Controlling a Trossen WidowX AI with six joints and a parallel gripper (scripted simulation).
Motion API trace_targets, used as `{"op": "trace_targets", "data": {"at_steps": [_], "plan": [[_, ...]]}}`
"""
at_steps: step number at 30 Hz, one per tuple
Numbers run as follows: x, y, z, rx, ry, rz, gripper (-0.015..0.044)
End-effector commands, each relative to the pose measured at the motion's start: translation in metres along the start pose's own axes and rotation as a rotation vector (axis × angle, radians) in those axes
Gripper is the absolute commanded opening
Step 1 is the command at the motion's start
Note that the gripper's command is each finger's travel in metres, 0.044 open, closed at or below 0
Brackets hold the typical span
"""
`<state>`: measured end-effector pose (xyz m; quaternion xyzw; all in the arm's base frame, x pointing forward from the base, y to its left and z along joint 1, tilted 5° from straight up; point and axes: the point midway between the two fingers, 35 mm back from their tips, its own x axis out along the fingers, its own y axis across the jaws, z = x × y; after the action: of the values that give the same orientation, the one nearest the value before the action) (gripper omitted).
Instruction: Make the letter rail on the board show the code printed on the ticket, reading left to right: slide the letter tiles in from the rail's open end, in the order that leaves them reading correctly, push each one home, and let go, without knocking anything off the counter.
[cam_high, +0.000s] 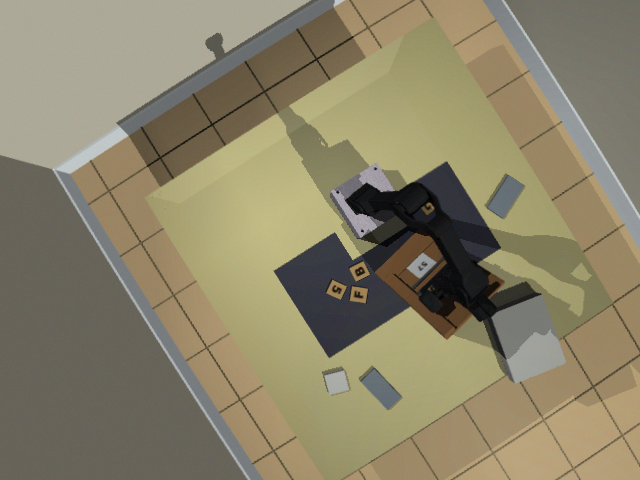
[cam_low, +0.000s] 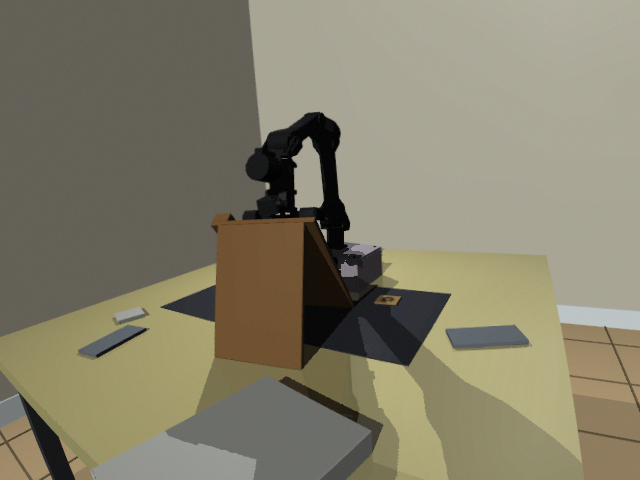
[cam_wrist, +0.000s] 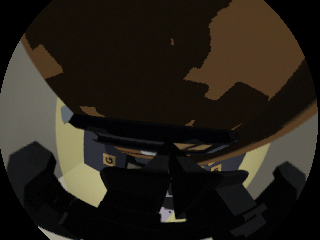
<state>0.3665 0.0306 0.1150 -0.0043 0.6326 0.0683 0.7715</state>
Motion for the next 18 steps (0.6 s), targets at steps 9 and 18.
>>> {"op": "trace_targets", "data": {"at_steps": [9,18], "plan": [[0.0005,-0.0042,0.0004,-0.003,-0.001,0.001,0.0000],[-0.0001,-0.0048,-0.0003,-0.003,-0.001,0.001,0.0000]]}}
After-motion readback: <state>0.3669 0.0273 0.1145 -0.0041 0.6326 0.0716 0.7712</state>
